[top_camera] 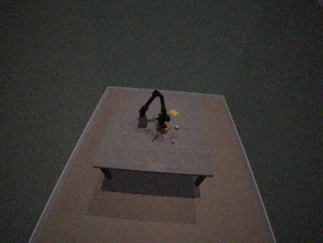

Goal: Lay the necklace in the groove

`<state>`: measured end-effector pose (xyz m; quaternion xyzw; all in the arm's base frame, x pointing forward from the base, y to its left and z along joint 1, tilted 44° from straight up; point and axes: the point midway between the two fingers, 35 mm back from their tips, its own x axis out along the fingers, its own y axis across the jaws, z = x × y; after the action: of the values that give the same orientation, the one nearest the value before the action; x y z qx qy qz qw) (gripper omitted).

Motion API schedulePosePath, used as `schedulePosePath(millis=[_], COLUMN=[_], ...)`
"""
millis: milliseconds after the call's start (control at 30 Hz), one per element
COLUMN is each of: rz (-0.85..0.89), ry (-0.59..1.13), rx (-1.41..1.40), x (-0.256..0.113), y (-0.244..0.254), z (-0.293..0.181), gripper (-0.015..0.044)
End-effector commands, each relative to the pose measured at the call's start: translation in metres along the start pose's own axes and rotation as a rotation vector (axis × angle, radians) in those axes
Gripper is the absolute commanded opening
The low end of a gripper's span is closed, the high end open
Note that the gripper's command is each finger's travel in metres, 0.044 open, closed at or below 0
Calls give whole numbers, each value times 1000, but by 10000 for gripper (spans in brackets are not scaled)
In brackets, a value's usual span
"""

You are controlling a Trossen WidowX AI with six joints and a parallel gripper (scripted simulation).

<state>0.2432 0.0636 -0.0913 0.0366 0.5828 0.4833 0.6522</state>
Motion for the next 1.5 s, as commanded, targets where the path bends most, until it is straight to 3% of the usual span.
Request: schedulePosePath(millis=[0,1467], rz=[-1,5], ry=[0,0], rx=[-1,10], x=[0,-1], y=[0,-12], z=[0,-7], gripper=[0,0])
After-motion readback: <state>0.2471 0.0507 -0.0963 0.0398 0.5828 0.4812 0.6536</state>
